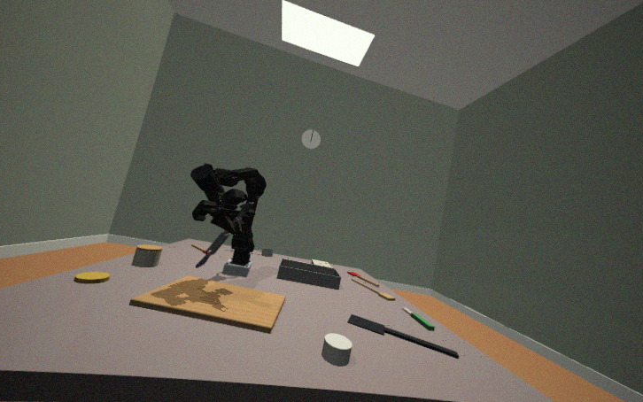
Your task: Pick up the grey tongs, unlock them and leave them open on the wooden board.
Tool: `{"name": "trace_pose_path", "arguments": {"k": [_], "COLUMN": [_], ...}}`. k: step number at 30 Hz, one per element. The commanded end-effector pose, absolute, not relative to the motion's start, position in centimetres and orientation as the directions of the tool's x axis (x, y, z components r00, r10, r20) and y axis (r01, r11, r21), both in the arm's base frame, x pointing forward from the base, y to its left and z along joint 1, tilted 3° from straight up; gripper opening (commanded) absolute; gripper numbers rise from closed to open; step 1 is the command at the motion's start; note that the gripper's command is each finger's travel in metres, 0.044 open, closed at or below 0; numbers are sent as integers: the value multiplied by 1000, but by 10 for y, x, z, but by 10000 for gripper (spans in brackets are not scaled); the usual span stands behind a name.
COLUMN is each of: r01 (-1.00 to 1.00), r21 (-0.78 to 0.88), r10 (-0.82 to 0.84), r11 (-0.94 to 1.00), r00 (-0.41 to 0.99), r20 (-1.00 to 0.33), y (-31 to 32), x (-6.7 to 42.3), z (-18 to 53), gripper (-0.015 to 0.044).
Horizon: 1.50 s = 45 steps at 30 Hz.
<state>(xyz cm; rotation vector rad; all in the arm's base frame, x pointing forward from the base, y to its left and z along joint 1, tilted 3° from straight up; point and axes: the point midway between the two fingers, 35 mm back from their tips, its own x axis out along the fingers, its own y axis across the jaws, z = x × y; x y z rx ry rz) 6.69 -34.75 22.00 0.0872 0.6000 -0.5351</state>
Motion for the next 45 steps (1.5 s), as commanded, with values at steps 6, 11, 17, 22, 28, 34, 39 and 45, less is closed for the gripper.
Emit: {"name": "trace_pose_path", "arguments": {"k": [6,11,17,22,28,34,39,45], "r01": [497,497,497,505,521,532,533,522], "r21": [-83,-83,-83,-62,-24,-11,-20,-48], "r10": [-456,-456,-456,-434,-368,-291,-225,-150], "r11": [864,864,864,861,853,847,846,852], "r00": [700,700,700,666,570,446,323,156], "r20": [-550,-550,-550,-606,-735,-847,-919,-976], "y": [-347,-347,-347,-352,-360,-365,-367,-367], "x": [68,68,68,71,78,83,87,89], "z": [223,223,223,214,191,171,155,140], "gripper": [-150,-150,-150,-150,-150,-150,-150,-150]}}
